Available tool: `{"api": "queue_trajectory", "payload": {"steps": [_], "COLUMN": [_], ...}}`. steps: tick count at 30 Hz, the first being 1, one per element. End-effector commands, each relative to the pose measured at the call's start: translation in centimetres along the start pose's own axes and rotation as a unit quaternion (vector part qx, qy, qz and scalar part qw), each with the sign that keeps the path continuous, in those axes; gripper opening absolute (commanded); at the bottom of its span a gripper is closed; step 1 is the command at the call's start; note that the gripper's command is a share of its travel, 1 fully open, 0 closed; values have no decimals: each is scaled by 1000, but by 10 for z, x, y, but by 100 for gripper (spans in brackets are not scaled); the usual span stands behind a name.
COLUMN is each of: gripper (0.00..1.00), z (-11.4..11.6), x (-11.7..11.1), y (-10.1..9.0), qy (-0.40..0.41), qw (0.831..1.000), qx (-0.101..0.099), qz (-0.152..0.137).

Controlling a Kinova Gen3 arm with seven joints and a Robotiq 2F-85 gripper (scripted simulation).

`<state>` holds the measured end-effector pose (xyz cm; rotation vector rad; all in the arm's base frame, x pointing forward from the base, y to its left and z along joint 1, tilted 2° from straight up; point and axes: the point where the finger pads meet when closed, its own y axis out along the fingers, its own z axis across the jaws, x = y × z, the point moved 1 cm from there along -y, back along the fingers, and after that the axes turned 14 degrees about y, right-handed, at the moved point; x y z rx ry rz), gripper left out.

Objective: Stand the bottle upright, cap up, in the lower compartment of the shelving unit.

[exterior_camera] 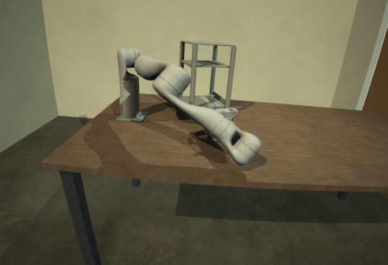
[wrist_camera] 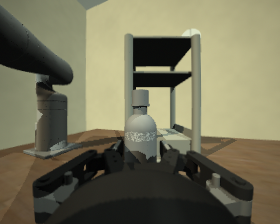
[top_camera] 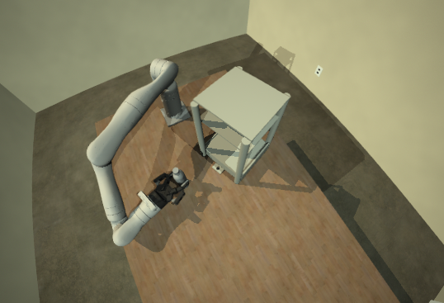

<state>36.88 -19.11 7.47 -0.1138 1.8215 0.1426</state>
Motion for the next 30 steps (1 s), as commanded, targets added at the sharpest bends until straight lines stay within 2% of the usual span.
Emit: {"api": "queue_trajectory", "payload": {"steps": [1,27,28,30], "gripper": [63,63,0,0], "z": [0,0,0,0], "x": [1,1,1,1], "y": [0,0,0,0], "qy": [-2,-2,-2,-2], "qw": [1000,1000,1000,1000], "qx": [-3,-3,-3,-3], "qz": [-2,-2,-2,-2]}}
